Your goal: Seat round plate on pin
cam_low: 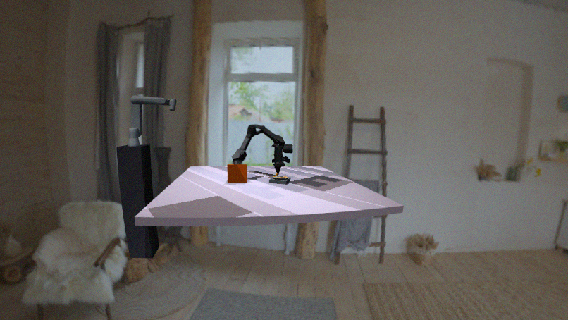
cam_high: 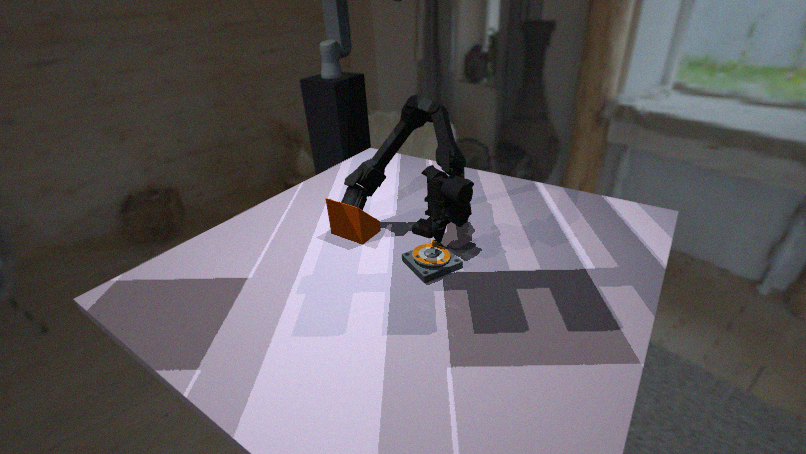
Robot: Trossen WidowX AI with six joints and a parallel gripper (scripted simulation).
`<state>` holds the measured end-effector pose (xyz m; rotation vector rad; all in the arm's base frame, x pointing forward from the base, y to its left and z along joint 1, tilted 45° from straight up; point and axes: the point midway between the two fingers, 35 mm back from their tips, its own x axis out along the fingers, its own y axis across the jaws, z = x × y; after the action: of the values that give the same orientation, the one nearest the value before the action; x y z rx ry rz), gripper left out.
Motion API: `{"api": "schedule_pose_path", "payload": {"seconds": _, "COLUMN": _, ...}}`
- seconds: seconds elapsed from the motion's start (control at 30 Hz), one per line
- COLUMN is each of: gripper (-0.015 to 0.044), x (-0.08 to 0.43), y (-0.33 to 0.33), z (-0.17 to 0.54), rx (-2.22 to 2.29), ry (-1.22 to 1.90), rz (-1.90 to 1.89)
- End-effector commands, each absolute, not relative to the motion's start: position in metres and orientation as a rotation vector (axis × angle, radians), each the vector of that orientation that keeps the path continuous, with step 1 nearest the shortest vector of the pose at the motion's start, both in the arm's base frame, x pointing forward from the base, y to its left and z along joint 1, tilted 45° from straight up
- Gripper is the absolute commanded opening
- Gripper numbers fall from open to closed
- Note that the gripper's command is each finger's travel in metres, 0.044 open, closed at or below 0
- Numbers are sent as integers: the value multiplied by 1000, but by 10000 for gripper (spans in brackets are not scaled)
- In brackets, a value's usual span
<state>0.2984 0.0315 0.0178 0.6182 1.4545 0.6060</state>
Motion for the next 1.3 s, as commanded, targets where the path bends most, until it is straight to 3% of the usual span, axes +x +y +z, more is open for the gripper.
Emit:
{"api": "schedule_pose_path", "payload": {"seconds": 0.0, "gripper": 0, "x": 291, "y": 31, "z": 15, "rx": 614, "ry": 1466, "rz": 603}}
{"api": "schedule_pose_path", "payload": {"seconds": 0.93, "gripper": 0, "x": 267, "y": 20, "z": 5, "rx": 614, "ry": 1467, "rz": 602}}
{"api": "schedule_pose_path", "payload": {"seconds": 1.27, "gripper": 0, "x": 266, "y": -9, "z": 36, "rx": 613, "ry": 1468, "rz": 600}}
